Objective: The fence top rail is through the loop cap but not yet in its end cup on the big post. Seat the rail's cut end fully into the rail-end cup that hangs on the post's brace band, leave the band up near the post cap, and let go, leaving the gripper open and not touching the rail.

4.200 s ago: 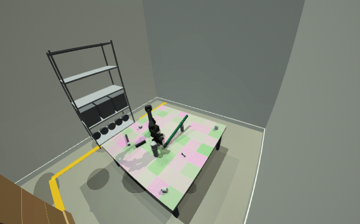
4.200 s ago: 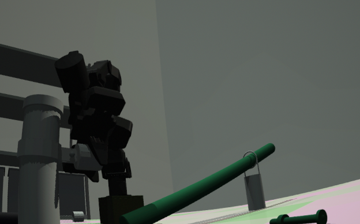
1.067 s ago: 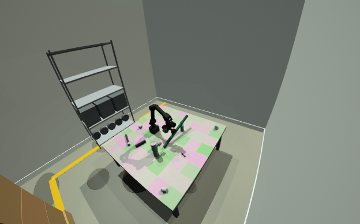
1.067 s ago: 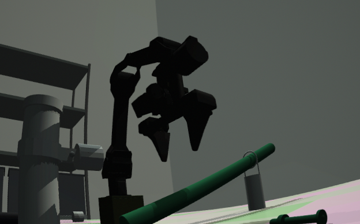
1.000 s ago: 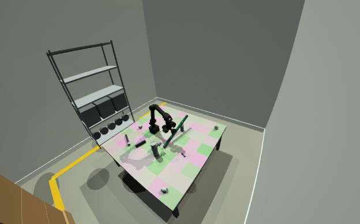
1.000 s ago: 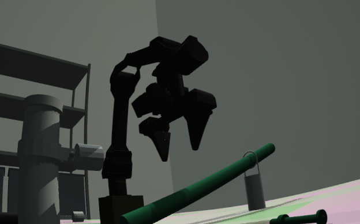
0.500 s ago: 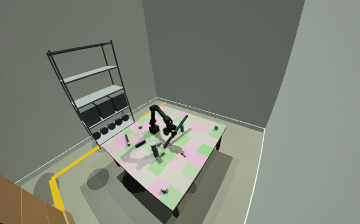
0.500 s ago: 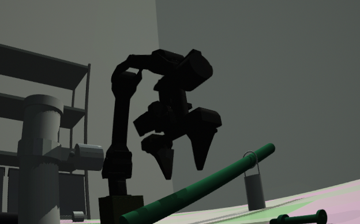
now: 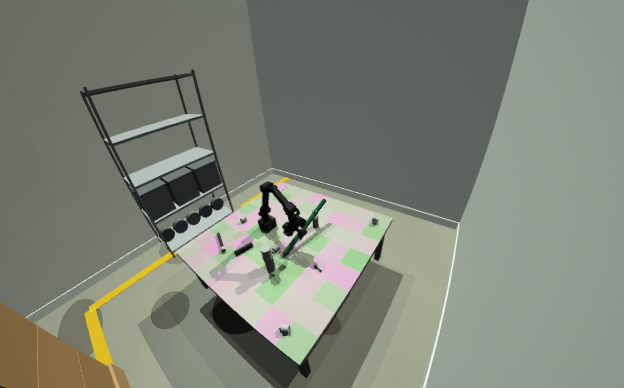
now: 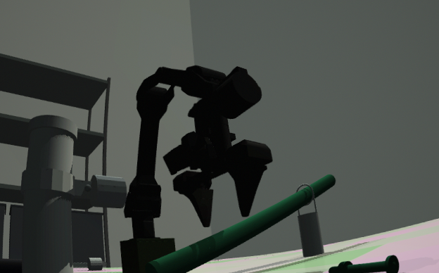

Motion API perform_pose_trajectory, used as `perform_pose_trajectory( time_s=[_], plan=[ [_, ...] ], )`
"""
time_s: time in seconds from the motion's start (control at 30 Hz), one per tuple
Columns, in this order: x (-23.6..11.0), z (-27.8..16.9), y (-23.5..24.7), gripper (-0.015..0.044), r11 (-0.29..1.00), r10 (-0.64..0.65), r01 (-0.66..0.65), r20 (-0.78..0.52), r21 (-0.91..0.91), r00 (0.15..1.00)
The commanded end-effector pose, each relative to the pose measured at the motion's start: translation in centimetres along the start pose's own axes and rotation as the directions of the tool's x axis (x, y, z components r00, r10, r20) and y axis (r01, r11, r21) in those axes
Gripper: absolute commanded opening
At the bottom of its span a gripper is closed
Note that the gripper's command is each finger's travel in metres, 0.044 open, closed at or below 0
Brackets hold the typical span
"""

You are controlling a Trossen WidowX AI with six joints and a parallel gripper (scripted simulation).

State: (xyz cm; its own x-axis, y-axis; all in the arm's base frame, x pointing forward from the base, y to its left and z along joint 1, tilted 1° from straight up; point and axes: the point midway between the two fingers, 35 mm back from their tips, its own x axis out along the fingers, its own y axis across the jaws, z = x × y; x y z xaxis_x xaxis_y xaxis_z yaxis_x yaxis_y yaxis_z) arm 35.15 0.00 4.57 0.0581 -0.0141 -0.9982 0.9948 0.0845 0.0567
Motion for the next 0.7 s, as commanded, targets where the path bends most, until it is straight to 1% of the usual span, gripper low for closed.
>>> perform_pose_trajectory(
  time_s=[0.0, 0.67],
  plan=[
    [1.3, 0.0, -0.4, 0.044, 1.0, -0.025, 0.025, -0.003, 0.003, 1.0],
    [4.6, -0.1, -0.5, 0.044, 1.0, -0.025, 0.025, -0.003, 0.003, 1.0]
  ],
)
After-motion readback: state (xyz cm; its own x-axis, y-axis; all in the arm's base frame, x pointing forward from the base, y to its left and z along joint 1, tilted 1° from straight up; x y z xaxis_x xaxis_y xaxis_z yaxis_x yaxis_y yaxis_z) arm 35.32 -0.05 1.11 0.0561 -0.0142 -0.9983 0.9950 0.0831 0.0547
